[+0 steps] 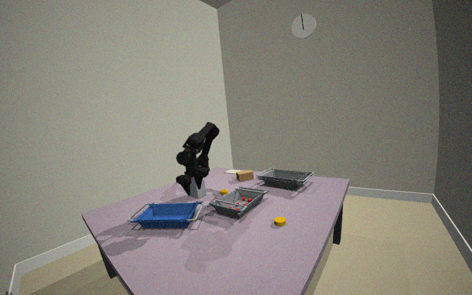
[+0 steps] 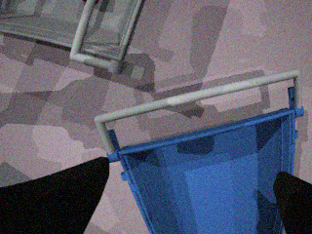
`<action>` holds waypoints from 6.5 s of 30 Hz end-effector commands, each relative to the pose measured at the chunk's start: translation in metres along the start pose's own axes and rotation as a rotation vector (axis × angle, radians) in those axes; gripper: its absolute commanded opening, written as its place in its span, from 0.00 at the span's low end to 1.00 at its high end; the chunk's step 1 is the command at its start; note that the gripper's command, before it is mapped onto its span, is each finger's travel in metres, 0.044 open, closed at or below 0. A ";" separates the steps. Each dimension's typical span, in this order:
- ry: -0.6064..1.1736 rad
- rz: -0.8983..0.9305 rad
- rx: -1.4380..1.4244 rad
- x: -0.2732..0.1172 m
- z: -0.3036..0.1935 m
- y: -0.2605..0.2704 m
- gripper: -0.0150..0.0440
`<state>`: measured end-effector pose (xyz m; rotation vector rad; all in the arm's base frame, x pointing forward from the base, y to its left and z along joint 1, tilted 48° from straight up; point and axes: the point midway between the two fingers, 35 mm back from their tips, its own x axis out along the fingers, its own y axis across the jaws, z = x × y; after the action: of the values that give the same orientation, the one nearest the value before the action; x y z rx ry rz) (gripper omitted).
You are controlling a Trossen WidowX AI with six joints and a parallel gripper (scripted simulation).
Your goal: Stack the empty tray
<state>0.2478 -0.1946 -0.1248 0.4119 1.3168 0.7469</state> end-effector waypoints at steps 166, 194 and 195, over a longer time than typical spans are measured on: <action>-0.003 0.040 -0.321 -0.041 -0.164 -0.054 0.25; 0.006 0.021 -0.443 -0.055 -0.118 -0.041 0.25; 0.006 0.019 -0.457 -0.057 -0.112 -0.040 0.25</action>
<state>0.1309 -0.2677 -0.1532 0.1253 1.1230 1.0496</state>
